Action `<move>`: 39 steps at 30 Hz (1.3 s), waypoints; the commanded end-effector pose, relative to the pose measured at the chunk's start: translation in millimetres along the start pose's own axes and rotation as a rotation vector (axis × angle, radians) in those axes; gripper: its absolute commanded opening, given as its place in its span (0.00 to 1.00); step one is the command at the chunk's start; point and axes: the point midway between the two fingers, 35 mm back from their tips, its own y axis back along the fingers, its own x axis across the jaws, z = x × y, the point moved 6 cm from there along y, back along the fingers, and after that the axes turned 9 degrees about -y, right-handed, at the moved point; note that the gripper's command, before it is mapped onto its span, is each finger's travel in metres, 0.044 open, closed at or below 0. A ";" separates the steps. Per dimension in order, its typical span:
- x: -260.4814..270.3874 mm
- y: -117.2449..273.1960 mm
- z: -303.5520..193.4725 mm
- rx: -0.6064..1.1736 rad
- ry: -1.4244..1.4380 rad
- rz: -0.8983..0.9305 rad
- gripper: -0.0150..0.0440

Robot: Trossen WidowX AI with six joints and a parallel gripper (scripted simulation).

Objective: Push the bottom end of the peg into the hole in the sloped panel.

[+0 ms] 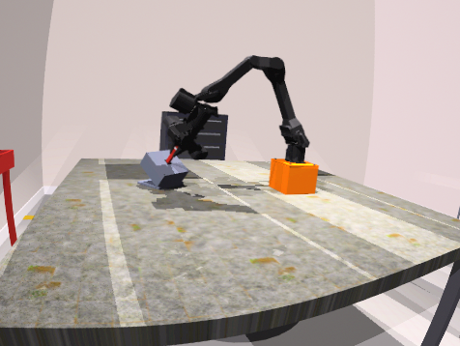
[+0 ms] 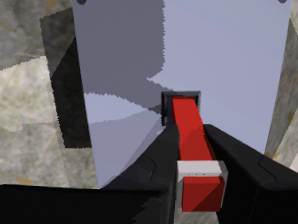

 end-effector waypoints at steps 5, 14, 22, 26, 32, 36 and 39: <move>0.5 -5.2 0.2 -0.002 0.005 0.005 0.25; 0.5 -9.6 0.2 -0.002 0.005 0.005 0.25; 1.4 -12.8 0.1 -0.002 0.005 0.005 0.25; 1.8 -13.6 0.0 -0.002 0.005 0.005 0.25; 1.0 -12.5 -0.1 0.001 0.000 0.000 0.25; 1.0 -12.5 -0.1 0.001 0.000 0.000 0.30; 1.0 -12.5 -0.1 0.001 0.000 0.000 0.43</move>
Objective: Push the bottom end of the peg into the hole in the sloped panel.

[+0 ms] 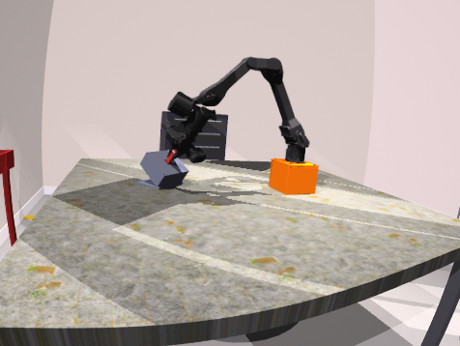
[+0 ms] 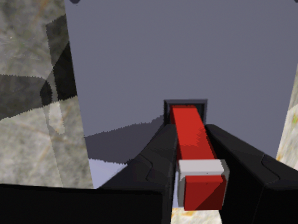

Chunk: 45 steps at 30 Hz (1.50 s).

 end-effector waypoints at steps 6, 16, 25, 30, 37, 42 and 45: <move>-0.1 0.1 0.0 0.000 0.000 0.000 0.70; -0.4 11.4 1.4 0.000 0.001 0.002 1.00; -0.6 30.9 3.2 0.000 0.003 0.006 1.00; -0.6 42.2 4.1 0.000 0.004 0.008 1.00; -0.5 58.1 4.9 0.000 0.005 0.010 1.00; -0.4 69.5 5.2 0.000 0.006 0.011 1.00; -0.1 76.4 5.2 0.000 0.007 0.012 1.00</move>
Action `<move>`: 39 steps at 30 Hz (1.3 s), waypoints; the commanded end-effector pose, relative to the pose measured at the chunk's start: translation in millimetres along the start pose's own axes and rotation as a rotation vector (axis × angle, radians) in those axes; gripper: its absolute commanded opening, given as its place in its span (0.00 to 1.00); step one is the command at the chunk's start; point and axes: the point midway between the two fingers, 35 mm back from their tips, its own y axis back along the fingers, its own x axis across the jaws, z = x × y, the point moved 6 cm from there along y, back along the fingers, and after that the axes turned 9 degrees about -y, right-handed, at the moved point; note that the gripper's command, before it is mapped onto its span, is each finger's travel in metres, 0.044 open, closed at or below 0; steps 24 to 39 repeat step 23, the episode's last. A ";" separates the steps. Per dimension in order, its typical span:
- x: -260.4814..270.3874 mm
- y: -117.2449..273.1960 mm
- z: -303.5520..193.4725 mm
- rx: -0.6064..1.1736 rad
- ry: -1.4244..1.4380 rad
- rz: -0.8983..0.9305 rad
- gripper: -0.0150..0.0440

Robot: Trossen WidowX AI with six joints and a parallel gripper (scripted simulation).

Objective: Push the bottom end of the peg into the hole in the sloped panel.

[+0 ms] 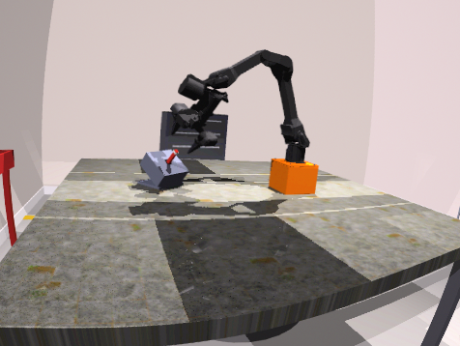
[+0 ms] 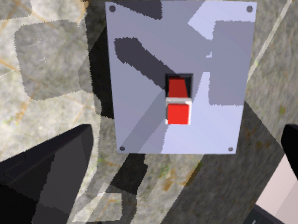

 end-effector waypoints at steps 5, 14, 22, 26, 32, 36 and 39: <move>0.4 19.3 0.3 -0.002 -0.003 -0.004 1.00; 1.5 35.6 -0.1 -0.002 -0.002 -0.003 1.00; 1.5 36.0 -0.1 -0.002 -0.002 -0.003 1.00; 1.5 36.0 -0.1 -0.002 -0.002 -0.003 1.00; 1.5 36.0 -0.1 -0.002 -0.002 -0.003 1.00; 1.5 36.0 -0.1 -0.002 -0.002 -0.003 1.00; 1.5 36.0 -0.1 -0.002 -0.002 -0.003 1.00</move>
